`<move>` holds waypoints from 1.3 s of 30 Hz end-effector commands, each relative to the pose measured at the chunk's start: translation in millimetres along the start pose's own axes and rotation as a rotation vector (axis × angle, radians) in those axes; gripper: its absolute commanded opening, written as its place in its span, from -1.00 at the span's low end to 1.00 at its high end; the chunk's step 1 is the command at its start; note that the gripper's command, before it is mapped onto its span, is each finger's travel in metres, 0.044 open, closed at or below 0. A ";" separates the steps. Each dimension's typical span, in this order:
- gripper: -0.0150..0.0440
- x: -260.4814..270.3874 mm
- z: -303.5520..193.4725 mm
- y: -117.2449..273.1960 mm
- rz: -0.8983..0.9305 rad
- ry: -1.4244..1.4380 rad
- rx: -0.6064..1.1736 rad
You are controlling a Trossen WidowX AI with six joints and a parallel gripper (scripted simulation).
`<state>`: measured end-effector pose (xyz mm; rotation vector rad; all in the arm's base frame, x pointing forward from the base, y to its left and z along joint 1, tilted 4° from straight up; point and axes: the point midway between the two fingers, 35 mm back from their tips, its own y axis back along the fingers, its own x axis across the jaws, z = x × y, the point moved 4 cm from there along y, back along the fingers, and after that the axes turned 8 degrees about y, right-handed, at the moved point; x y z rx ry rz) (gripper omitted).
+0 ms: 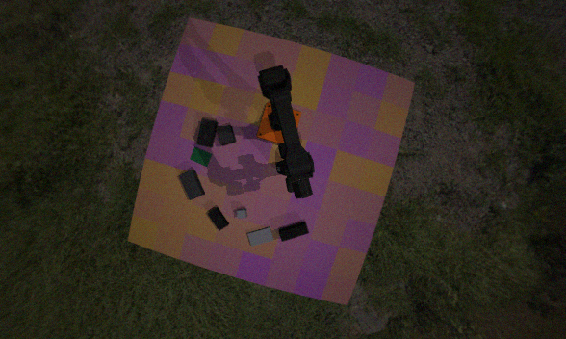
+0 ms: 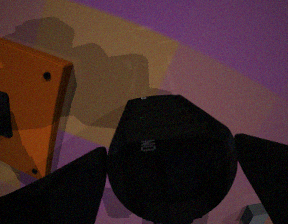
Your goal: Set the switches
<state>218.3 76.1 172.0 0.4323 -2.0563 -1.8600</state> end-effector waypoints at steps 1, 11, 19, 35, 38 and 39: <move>0.65 0.4 5.0 -4.3 0.011 -0.003 -0.024; 0.65 -0.5 11.3 -5.4 0.007 -0.003 -0.049; 0.65 -1.2 16.2 -6.5 0.004 -0.003 -0.070; 0.65 -2.6 26.5 -9.3 0.000 -0.003 -0.103; 0.65 -2.9 28.8 -10.0 0.000 -0.003 -0.103; 0.65 -3.1 29.5 -10.2 0.000 -0.003 -0.103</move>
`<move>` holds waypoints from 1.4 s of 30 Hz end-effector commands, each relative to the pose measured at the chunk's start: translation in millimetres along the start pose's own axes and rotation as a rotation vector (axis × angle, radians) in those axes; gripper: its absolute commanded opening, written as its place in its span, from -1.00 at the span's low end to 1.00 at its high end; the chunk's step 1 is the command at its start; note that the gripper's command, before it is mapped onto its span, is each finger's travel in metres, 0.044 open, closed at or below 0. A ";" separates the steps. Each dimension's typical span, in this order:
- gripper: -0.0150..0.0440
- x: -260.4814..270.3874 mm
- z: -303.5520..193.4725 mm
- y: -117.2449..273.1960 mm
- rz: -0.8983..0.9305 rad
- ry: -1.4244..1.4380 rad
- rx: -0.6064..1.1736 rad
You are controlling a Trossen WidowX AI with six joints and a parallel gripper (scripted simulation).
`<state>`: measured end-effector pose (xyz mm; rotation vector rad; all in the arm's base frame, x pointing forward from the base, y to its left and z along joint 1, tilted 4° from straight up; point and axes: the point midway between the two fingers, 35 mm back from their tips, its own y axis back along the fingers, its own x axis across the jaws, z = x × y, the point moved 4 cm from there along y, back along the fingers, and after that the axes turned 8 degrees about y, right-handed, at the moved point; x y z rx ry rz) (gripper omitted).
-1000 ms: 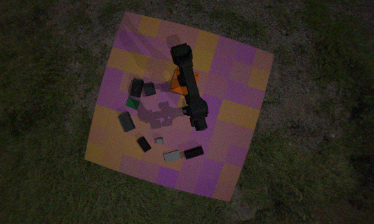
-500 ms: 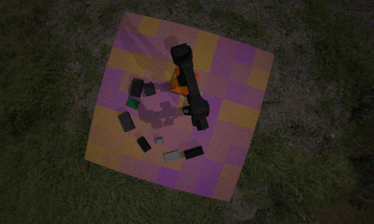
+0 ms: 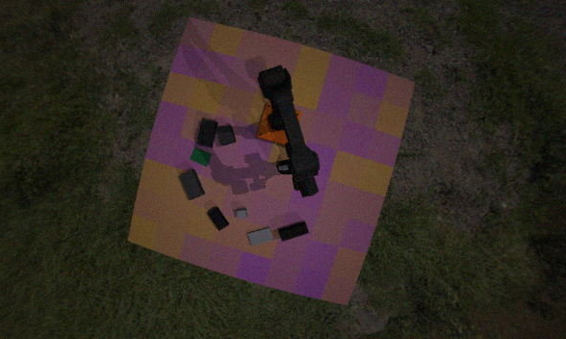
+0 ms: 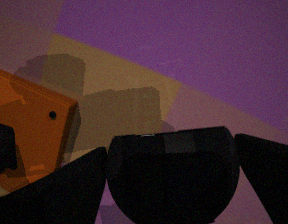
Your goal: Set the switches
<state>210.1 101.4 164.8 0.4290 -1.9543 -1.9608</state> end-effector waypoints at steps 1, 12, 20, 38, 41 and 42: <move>0.65 1.0 2.9 -6.0 0.018 -0.007 -0.004; 0.65 -0.1 10.9 -9.6 0.017 -0.007 -0.005; 0.65 -0.9 16.6 -12.5 0.017 -0.007 -0.005; 0.65 -2.5 28.7 -20.1 0.017 -0.007 -0.006; 0.65 -2.8 30.7 -21.5 0.017 -0.007 -0.006; 0.65 -2.9 31.3 -22.0 0.017 -0.007 -0.006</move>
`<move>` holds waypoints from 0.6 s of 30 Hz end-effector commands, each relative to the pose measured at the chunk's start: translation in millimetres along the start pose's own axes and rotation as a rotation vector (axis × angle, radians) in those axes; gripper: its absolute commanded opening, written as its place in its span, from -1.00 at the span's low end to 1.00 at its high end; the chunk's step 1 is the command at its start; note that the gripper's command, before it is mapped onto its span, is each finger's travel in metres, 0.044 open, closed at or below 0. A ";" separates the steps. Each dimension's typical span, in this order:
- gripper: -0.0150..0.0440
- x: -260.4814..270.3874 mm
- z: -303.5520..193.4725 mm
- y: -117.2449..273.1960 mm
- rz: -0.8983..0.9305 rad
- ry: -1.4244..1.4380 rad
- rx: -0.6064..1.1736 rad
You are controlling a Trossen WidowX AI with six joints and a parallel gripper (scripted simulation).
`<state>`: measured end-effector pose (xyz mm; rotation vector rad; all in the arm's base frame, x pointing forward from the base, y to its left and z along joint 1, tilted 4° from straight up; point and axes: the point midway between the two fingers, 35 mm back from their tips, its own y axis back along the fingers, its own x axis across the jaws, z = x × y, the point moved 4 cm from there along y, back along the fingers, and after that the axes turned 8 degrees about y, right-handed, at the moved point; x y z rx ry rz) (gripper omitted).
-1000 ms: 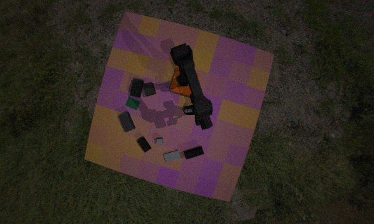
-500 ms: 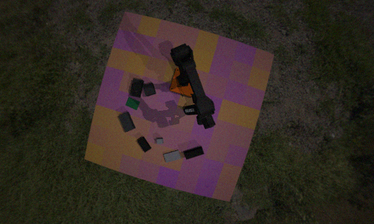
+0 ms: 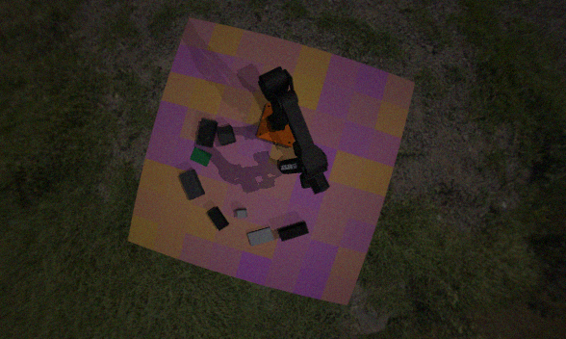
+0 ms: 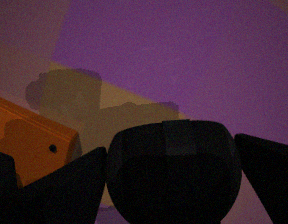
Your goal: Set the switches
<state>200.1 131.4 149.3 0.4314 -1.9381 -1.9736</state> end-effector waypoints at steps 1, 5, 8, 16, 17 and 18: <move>0.65 1.7 0.6 -6.8 0.020 -0.010 0.008; 0.65 1.4 3.1 -8.8 0.020 -0.010 0.007; 0.65 1.2 4.9 -10.3 0.020 -0.010 0.007; 0.65 0.5 9.7 -14.5 0.020 -0.010 0.007; 0.65 0.5 10.3 -15.1 0.020 -0.010 0.007; 0.65 0.4 10.9 -15.6 0.020 -0.010 0.007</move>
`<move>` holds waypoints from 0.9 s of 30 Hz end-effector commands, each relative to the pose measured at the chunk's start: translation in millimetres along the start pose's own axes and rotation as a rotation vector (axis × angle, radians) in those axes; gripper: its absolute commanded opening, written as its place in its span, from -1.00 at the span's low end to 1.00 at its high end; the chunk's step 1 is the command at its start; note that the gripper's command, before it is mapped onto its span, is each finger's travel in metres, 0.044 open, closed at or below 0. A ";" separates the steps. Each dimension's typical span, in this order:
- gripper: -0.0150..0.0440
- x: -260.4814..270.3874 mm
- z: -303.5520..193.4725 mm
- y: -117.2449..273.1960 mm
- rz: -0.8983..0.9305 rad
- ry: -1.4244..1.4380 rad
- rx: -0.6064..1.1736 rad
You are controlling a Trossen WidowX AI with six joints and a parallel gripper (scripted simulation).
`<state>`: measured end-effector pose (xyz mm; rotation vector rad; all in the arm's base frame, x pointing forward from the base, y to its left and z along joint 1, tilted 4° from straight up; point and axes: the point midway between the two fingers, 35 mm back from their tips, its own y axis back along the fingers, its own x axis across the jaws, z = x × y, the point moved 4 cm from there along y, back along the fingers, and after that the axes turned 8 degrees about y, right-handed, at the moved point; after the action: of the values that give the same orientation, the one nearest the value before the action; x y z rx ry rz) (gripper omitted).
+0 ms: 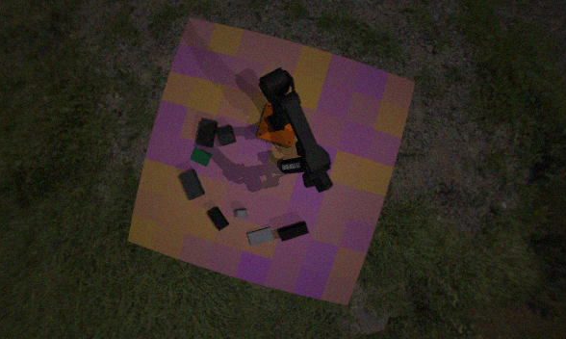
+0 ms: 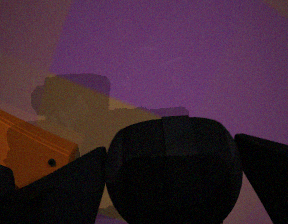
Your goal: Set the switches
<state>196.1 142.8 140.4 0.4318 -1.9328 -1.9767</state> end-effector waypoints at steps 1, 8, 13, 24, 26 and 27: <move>0.65 2.0 -0.3 -7.0 0.021 -0.011 0.011; 0.65 1.5 3.6 -10.9 0.020 -0.011 0.011; 0.65 1.1 6.3 -13.9 0.020 -0.011 0.010; 0.65 0.4 12.0 -20.6 0.020 -0.011 0.010; 0.65 0.3 12.9 -21.9 0.020 -0.011 0.010; 0.65 0.3 13.4 -22.5 0.020 -0.011 0.010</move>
<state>190.7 157.8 124.6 0.4315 -1.9267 -1.9794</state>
